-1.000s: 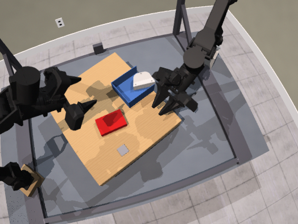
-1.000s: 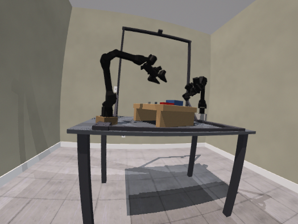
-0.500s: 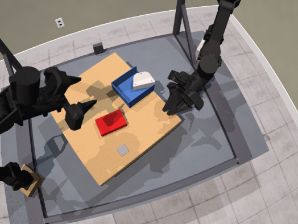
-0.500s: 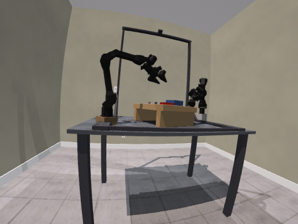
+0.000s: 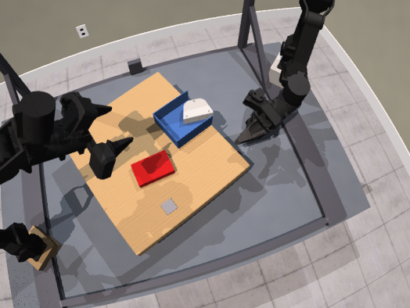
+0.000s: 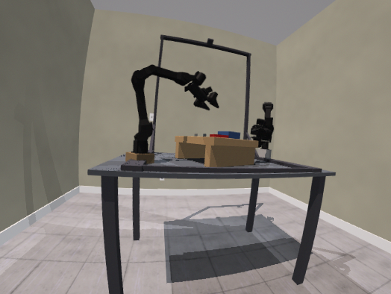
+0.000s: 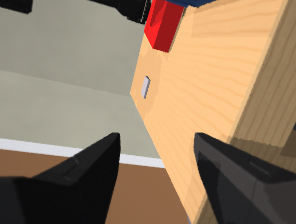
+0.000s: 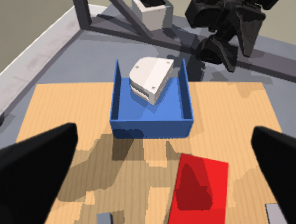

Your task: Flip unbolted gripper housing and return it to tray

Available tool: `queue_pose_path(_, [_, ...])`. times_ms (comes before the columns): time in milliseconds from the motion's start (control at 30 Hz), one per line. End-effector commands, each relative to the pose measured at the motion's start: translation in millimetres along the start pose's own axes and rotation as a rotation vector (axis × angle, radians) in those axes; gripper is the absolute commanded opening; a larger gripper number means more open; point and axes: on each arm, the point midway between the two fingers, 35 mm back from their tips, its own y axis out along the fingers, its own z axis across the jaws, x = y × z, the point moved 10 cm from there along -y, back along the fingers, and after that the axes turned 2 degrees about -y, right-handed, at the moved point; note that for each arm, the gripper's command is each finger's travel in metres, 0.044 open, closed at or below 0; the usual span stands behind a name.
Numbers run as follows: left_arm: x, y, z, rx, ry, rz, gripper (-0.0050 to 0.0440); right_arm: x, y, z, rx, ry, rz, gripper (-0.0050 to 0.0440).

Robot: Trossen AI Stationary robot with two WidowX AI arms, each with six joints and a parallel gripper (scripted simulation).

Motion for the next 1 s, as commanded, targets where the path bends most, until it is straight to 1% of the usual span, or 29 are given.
queue_pose_path(0, [7.3,-7.7,-10.7,0.036,0.103,-0.067,0.0193,5.3,-5.9,-0.4,-0.004,0.002,-0.025,0.0437])
queue_pose_path(67, [21.3,-10.8,-24.2,0.021,0.154,-0.14,0.0193,5.3,-5.9,-0.4,-0.004,0.002,-0.025,0.0437])
queue_pose_path(167, [38.6,-15.2,-38.3,0.011,0.211,-0.231,0.0193,5.3,-5.9,-0.4,-0.004,0.002,-0.025,0.0437])
queue_pose_path(267, [49.9,-20.8,-47.3,0.011,0.259,-0.292,0.0193,5.3,-5.9,-0.4,-0.004,0.002,-0.025,0.0437])
queue_pose_path(400, [50.5,-27.3,-48.4,0.033,0.31,-0.299,0.0193,5.3,-5.9,-0.4,-0.004,0.002,-0.025,0.0437])
queue_pose_path(567, [50.8,-27.2,-48.4,0.036,0.317,-0.3,0.0193,5.3,-5.9,-0.4,-0.004,0.002,-0.025,0.0437])
queue_pose_path(633, [52.8,-19.7,-47.5,0.036,0.317,-0.3,0.0193,5.3,-5.9,-0.4,-0.004,0.002,-0.025,0.0437])
queue_pose_path(767, [62.3,5.9,-44.8,0.039,0.316,-0.301,0.0193,5.3,-5.9,-0.4,-0.004,0.002,-0.025,0.0437])
queue_pose_path(900, [64.0,9.6,-44.5,0.04,0.316,-0.301,0.0193,5.3,-5.9,-0.4,-0.004,0.002,-0.025,0.0437])
queue_pose_path(967, [64.0,9.6,-44.5,0.04,0.316,-0.301,0.0179,5.3,-5.9,-0.4,-0.004,0.002,-0.025,0.0437])
